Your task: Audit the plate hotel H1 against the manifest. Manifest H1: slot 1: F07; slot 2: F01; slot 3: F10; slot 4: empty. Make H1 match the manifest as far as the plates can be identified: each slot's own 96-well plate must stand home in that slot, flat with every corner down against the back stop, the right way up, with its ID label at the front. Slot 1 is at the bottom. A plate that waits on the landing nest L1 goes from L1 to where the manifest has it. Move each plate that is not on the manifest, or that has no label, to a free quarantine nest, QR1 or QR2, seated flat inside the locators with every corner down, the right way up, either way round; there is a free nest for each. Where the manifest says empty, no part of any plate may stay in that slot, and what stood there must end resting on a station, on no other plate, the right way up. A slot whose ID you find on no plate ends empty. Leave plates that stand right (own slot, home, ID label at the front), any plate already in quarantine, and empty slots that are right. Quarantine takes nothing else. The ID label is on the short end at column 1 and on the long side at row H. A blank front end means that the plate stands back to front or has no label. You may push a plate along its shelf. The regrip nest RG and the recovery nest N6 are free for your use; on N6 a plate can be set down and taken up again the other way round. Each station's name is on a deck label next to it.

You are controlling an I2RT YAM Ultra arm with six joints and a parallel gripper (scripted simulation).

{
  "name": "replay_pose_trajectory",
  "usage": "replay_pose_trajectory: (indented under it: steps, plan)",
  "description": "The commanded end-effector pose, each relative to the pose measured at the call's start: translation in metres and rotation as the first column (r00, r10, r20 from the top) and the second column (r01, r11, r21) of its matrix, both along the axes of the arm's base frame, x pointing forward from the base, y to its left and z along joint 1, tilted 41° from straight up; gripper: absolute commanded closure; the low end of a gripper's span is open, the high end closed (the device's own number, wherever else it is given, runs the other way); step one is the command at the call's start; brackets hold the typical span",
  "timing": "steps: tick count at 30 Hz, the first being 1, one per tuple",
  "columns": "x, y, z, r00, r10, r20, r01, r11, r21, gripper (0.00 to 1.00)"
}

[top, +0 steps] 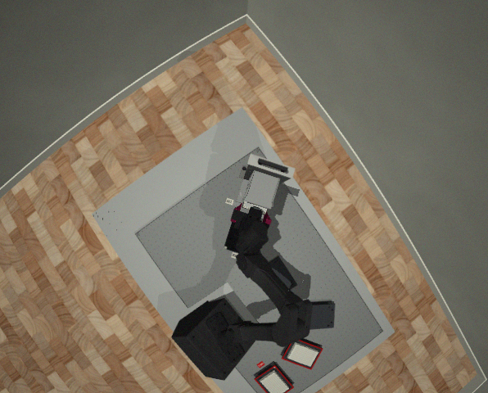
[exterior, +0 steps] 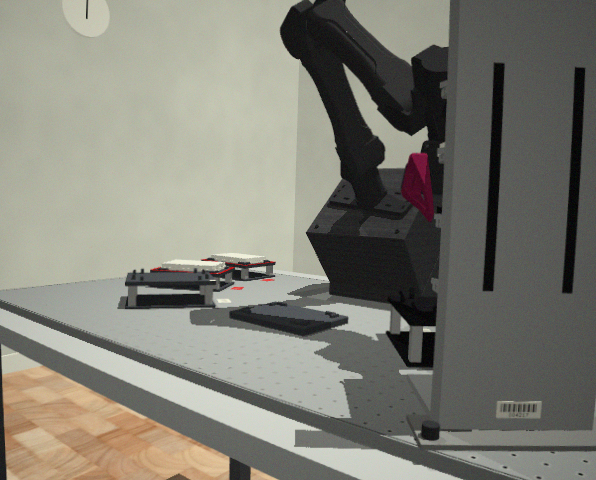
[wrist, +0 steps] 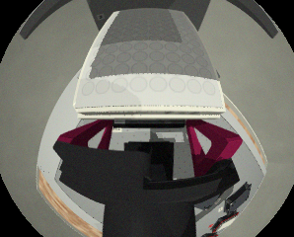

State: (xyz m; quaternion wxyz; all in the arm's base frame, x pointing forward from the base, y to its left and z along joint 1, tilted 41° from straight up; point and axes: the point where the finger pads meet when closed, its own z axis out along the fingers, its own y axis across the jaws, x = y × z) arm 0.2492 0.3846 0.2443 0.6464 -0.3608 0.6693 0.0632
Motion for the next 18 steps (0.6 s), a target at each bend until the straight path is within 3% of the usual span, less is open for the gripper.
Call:
replay_pose_trajectory:
  steps: [1,4,5,18]
  plan:
    - [-0.0018,0.0027,0.0067,1.0,0.01,0.004,-0.01,1.0,0.012,0.0]
    - [-0.0018,0.0027,0.0066,1.0,0.01,0.004,-0.01,1.0,0.012,0.0]
    - [-0.0018,0.0027,0.0066,1.0,0.01,0.004,-0.01,1.0,0.012,0.14]
    - [-0.0018,0.0027,0.0067,1.0,0.01,0.004,-0.01,1.0,0.012,0.14]
